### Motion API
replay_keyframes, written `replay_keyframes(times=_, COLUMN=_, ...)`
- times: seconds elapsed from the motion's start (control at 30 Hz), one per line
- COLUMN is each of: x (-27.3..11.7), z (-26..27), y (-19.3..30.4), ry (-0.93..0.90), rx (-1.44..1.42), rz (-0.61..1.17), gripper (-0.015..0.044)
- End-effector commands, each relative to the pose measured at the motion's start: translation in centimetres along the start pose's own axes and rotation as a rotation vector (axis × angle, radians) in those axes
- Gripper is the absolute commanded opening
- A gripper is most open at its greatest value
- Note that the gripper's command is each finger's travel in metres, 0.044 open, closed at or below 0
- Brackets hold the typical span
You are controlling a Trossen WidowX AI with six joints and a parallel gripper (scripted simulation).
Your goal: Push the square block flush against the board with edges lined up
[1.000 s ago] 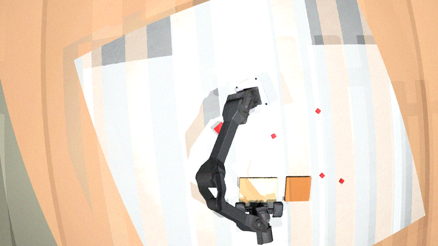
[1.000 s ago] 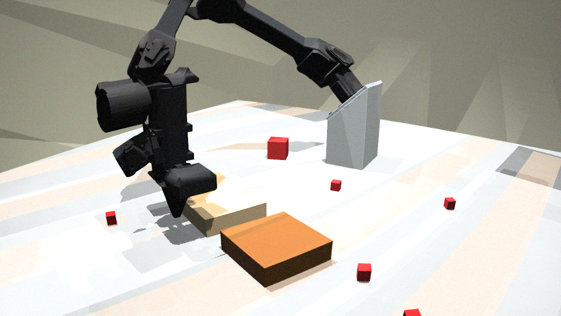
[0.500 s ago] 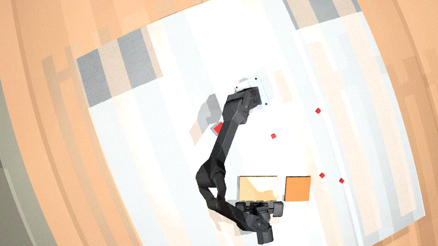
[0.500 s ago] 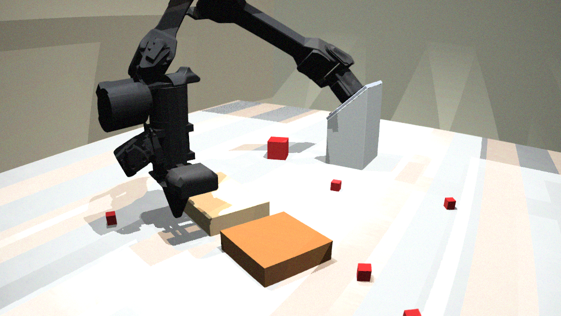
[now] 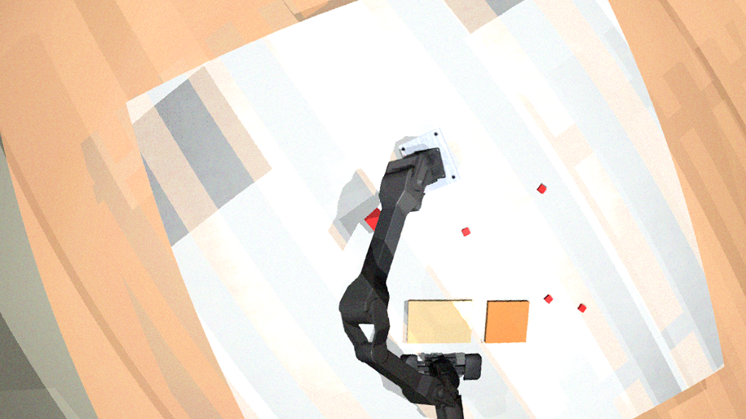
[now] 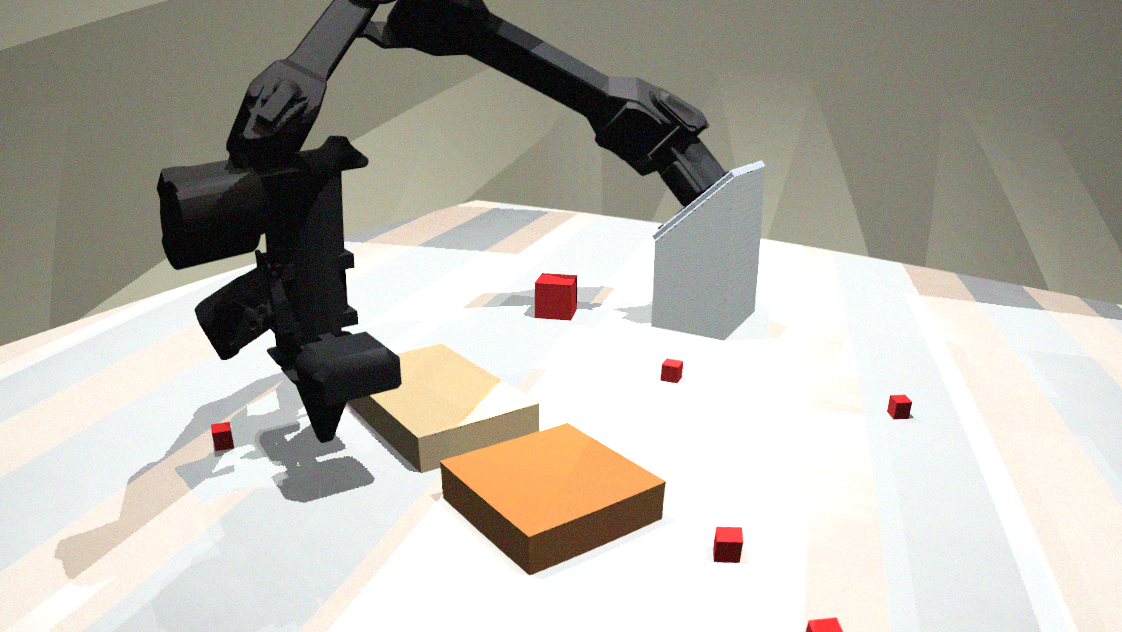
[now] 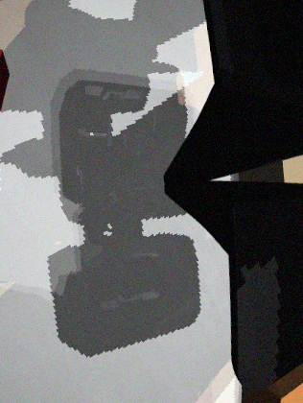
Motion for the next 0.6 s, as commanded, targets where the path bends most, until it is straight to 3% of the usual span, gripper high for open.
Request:
replay_keyframes(times=0.0, x=-0.1, z=0.1, y=-0.7, ry=-0.006, rx=-0.001, rz=-0.001, gripper=0.0000)
replay_keyframes(times=0.23, x=-0.3, z=0.2, y=-1.1, ry=-0.001, rx=0.001, rz=-0.001, gripper=0.0000)
replay_keyframes(times=0.37, x=-5.3, z=0.1, y=-1.1, ry=-0.008, rx=0.000, rz=0.000, gripper=0.0000)
replay_keyframes(times=0.57, x=-5.6, z=0.1, y=-1.1, ry=-0.008, rx=-0.001, rz=0.000, gripper=0.0000)
Point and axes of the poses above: the point midway between the two fingers, 35 mm back from their tips, its own x axis out along the fingers, its own z axis across the jaws, y = z × x, the point moved 3 cm from there along -x, back along the fingers, and after that the axes turned 12 degrees about x, right-handed, at the moved point
